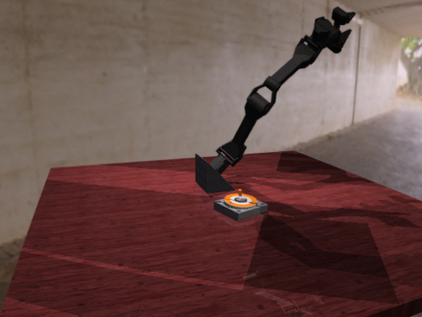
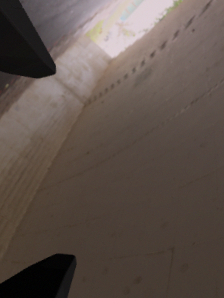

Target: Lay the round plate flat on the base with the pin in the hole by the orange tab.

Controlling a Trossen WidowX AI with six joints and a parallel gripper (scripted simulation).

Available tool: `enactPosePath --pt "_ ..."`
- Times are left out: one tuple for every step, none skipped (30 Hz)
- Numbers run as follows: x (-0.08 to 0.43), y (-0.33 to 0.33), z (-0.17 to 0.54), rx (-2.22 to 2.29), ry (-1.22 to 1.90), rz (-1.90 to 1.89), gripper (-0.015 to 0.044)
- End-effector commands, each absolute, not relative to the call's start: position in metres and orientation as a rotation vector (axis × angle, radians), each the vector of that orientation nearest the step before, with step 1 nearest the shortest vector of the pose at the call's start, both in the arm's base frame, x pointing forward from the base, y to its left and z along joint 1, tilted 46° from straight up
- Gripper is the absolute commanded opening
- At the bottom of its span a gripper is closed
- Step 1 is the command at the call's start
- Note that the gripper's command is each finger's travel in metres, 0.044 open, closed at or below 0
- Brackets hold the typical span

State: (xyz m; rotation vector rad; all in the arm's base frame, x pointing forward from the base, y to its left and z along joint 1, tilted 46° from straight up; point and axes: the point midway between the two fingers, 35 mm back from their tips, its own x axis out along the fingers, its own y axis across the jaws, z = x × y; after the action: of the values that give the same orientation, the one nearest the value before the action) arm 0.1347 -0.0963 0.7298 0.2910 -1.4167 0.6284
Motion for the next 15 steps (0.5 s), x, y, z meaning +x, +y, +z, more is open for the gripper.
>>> enactPosePath --pt "0.132 -0.095 0.730 0.279 -1.421 0.627 0.0374" --pt "0.123 -0.092 0.729 0.242 -1.434 0.622 0.0348" --pt "0.108 -0.085 0.729 0.183 -1.454 0.616 0.0321" --pt "0.091 -0.075 0.728 0.119 -1.478 0.616 0.0295" --pt "0.074 -0.064 0.728 0.064 -1.499 0.622 0.0269" --pt "0.059 -0.051 0.728 0.007 -1.517 0.630 0.0243" --pt "0.048 -0.041 0.727 -0.036 -1.528 0.637 0.0216" --pt "0.040 -0.032 0.725 -0.072 -1.536 0.643 0.0190" --pt "0.038 -0.030 0.725 -0.081 -1.536 0.645 0.0164" --pt "0.032 -0.022 0.723 -0.108 -1.538 0.652 0.0138" --pt "0.023 -0.009 0.721 -0.153 -1.537 0.664 0.0111" --pt "0.013 0.008 0.717 -0.208 -1.533 0.680 0.0085" --pt "0.006 0.026 0.712 -0.263 -1.524 0.696 0.0059" --pt "0.000 0.044 0.707 -0.318 -1.511 0.713 0.0033" --pt "-0.003 0.062 0.700 -0.373 -1.493 0.730 0.0006"
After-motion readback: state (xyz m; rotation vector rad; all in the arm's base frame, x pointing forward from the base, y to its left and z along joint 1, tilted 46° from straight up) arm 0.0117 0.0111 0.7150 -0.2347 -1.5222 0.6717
